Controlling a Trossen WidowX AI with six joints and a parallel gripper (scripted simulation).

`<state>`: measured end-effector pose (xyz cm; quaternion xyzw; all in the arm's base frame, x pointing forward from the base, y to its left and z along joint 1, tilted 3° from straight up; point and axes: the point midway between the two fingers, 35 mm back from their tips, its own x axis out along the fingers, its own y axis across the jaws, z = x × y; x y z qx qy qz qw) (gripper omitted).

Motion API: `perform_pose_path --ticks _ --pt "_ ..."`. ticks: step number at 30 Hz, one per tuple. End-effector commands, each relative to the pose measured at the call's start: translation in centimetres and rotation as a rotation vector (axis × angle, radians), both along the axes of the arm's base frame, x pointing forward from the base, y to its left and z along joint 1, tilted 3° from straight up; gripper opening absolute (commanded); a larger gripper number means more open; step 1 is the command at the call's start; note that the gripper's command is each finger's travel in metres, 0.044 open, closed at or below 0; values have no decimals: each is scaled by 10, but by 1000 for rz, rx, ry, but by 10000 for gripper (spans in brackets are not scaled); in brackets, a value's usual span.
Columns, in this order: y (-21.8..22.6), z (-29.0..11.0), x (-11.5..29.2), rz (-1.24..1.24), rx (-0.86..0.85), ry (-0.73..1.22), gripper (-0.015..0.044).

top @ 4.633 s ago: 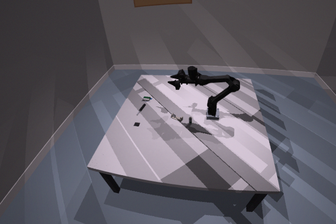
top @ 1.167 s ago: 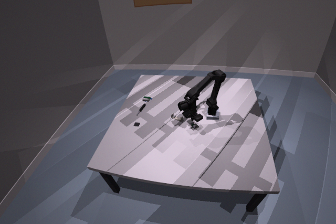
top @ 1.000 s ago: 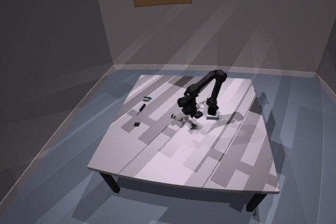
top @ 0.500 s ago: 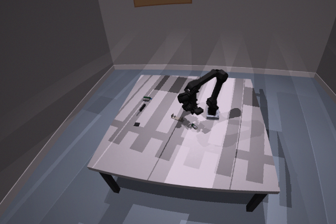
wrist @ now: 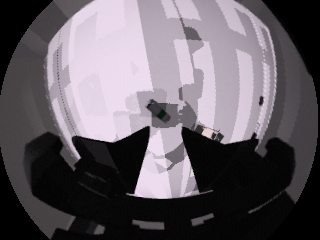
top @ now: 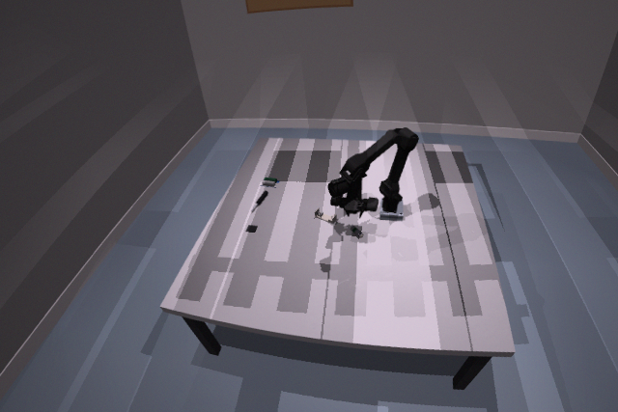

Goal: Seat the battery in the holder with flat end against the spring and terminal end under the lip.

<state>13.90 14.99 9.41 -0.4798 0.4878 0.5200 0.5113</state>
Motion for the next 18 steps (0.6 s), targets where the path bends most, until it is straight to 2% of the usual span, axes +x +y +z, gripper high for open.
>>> perform_pose_path --ticks 1,3,18 --pt "7 -36 -13 820 14 -44 235" --pt "8 -38 -14 887 15 -49 235" --pt "8 -38 -14 887 15 -49 235"
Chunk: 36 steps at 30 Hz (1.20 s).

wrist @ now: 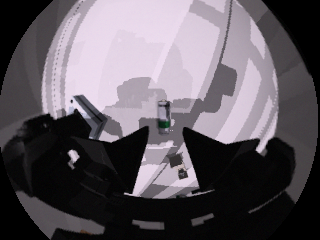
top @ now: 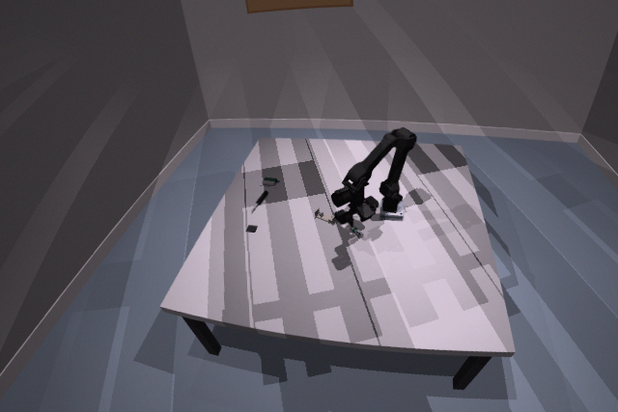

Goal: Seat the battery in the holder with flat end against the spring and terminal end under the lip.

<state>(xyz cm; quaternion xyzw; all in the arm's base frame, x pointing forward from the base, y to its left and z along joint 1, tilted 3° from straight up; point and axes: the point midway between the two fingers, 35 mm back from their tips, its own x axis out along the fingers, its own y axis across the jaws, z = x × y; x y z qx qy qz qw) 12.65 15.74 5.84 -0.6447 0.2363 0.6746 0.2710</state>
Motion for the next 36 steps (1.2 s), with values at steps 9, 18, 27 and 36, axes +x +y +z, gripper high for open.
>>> perform_pose_path --ticks 9,18,27,36 --pt "1 -10 -1 52 1 -1 235" --pt "3 -25 -1 52 1 -1 235" --pt "3 -39 -1 52 1 -1 235" --pt "3 -53 -3 52 1 -1 235"
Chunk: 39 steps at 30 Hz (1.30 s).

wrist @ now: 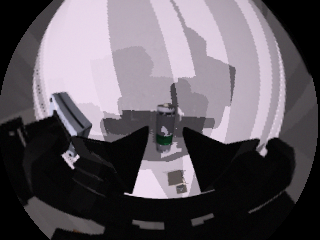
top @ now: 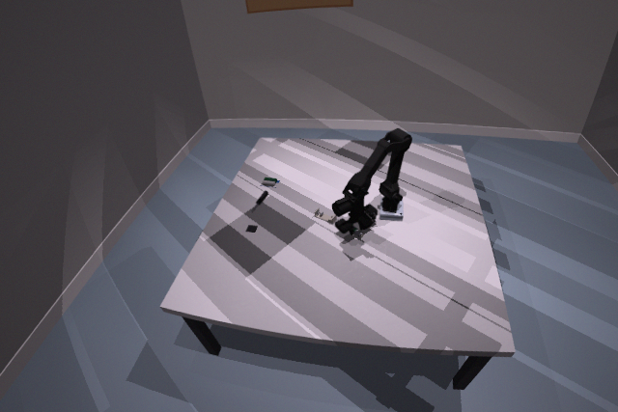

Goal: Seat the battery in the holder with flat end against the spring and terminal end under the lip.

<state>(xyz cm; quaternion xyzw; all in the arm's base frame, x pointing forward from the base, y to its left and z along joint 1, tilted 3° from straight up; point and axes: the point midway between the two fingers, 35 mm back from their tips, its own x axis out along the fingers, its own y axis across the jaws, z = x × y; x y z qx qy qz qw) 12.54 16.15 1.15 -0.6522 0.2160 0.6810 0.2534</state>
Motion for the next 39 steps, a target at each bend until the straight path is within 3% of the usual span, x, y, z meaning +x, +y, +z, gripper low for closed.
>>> perform_pose_path --ticks 1,6,10,17,24,30,39 --pt "-1 -6 -2 -4 -3 4 235" --pt "-1 -6 -2 -4 -3 4 104" --pt "-1 -6 -2 -4 -3 4 77" --pt "-1 -5 -1 -4 -3 4 73" --pt "-4 43 0 -4 -3 3 73" --pt "-4 45 2 0 -3 3 73" --pt "-11 55 54 127 -4 -12 73"
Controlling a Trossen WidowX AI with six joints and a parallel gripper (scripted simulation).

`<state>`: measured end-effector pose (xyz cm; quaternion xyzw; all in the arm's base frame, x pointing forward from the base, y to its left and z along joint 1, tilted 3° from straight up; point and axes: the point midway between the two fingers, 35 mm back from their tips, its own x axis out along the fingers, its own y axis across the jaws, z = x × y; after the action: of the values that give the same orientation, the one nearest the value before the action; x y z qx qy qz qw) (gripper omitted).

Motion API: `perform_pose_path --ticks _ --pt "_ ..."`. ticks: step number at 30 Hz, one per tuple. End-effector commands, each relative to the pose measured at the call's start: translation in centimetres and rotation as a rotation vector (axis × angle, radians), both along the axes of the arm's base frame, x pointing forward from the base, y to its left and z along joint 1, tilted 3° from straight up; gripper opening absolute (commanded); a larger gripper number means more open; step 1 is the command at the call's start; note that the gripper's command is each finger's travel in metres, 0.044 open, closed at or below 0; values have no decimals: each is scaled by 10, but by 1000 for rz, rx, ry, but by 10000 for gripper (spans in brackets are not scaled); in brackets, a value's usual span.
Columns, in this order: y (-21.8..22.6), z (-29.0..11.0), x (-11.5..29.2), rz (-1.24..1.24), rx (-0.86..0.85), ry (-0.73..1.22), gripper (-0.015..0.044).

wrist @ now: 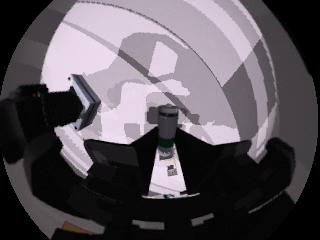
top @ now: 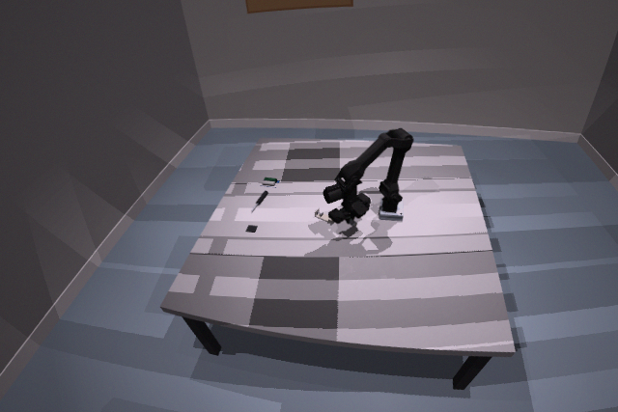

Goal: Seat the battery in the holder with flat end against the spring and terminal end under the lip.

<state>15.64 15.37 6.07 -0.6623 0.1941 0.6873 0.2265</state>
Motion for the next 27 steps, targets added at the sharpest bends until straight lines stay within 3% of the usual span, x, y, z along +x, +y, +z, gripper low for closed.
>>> perform_pose_path --ticks 1,15,27 --pt "-5 7 30 72 4 -9 73" --pt "-58 16 124 314 -1 -29 73" --pt "-61 3 126 335 31 44 73"
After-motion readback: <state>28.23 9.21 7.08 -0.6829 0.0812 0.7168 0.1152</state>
